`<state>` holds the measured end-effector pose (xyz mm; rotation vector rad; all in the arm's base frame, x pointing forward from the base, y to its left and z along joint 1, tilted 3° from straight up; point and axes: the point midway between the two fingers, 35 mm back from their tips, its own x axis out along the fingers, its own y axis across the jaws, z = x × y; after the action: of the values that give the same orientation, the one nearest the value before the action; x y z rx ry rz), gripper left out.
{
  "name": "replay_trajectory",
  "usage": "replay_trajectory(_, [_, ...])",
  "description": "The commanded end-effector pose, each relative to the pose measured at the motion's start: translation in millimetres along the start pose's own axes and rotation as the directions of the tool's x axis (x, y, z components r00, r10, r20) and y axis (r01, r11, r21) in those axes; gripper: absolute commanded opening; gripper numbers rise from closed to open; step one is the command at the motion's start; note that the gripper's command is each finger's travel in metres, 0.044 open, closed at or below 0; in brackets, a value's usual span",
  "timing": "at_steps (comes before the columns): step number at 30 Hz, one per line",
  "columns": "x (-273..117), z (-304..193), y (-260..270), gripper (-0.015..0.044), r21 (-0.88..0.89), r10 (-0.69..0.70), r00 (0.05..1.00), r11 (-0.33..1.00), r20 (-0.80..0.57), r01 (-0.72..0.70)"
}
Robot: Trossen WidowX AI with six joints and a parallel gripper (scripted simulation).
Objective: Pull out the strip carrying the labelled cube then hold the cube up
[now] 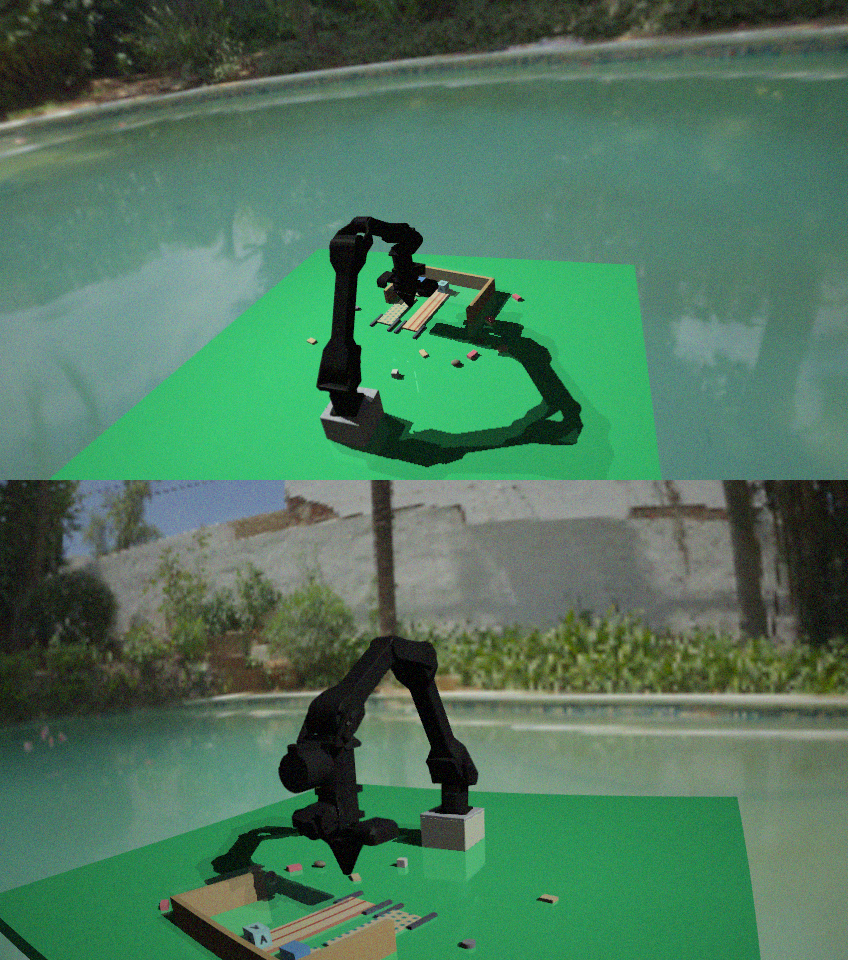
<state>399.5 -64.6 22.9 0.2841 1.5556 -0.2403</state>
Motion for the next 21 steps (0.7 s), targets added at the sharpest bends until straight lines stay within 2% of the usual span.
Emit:
replay_trajectory(1, [10.9,-1.8,-1.6,0.0000,0.004,-0.006,1.000,1.000,-0.011,0.006])
replay_trajectory(21, [43.9,-3.7,-3.6,0.0000,0.004,-0.006,1.000,1.000,-0.011,0.006])
